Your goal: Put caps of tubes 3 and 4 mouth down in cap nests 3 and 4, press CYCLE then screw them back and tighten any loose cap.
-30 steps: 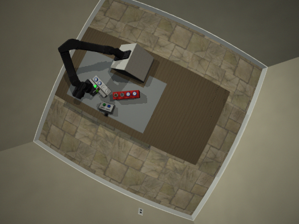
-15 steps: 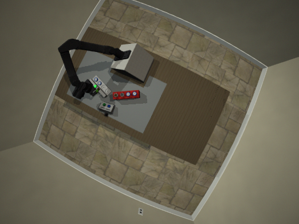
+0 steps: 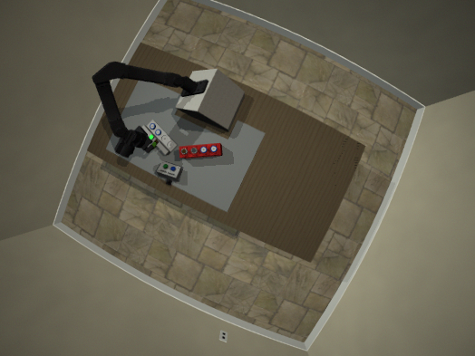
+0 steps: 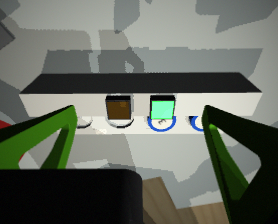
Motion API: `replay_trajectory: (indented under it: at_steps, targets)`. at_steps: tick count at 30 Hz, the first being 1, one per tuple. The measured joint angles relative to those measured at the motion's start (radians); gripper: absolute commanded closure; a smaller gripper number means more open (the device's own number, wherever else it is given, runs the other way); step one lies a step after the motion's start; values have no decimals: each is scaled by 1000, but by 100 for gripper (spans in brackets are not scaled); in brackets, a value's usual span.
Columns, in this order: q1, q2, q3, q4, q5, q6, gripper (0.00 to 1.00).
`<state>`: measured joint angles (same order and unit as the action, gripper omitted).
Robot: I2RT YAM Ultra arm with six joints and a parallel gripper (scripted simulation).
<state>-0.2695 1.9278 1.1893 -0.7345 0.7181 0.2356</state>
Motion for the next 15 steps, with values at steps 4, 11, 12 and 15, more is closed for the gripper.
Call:
replay_trajectory:
  at_steps: [4,11,12,15]
  targets:
    - [0,0,0,0,0,0,0]
    - [0,0,0,0,0,0,53]
    - [1,-3,-3,0,0,1,53]
    - [16,-47,-34,-27,0,16,53]
